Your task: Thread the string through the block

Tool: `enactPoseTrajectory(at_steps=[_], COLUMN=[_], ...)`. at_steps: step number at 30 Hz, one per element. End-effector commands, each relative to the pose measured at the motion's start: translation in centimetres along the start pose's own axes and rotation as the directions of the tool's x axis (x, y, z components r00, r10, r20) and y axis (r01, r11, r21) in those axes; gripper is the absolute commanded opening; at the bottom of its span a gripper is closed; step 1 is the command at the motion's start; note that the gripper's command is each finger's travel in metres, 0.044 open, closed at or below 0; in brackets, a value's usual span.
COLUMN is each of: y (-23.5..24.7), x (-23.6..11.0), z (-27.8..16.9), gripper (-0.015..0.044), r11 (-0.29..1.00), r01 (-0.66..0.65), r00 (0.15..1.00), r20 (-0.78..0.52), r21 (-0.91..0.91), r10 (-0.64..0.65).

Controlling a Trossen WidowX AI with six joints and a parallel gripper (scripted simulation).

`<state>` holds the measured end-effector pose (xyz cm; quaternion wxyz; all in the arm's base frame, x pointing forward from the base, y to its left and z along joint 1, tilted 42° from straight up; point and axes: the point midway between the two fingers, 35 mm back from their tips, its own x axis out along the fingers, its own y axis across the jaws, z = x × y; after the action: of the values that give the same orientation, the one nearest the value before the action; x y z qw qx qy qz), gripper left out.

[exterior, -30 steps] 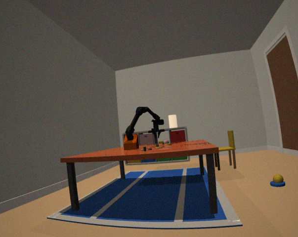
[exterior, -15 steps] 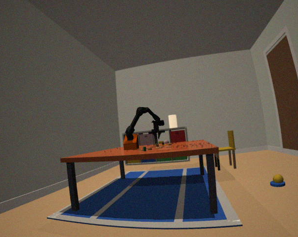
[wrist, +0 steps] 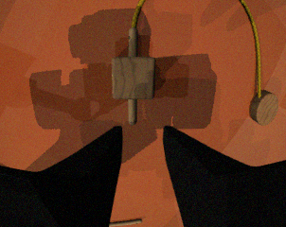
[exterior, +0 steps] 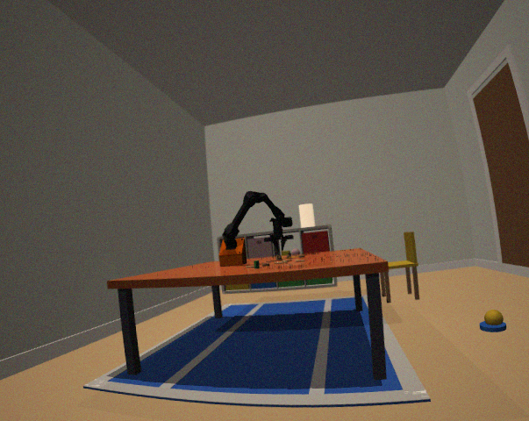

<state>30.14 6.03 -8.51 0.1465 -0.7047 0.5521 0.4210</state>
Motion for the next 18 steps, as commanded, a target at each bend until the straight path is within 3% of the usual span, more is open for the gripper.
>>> enactPoseTrajectory(at_steps=[1, 18], y=[0.3, 0.5], x=[1.0, 3.7], z=[0.0, -0.1], gripper=[0.0121, 0.0121], r11=[1.000, 1.000], r01=[-0.009, -0.011], r00=[1.000, 1.000], r20=[-0.004, -0.007], r21=[-0.006, -0.005], r10=[0.009, 0.011])
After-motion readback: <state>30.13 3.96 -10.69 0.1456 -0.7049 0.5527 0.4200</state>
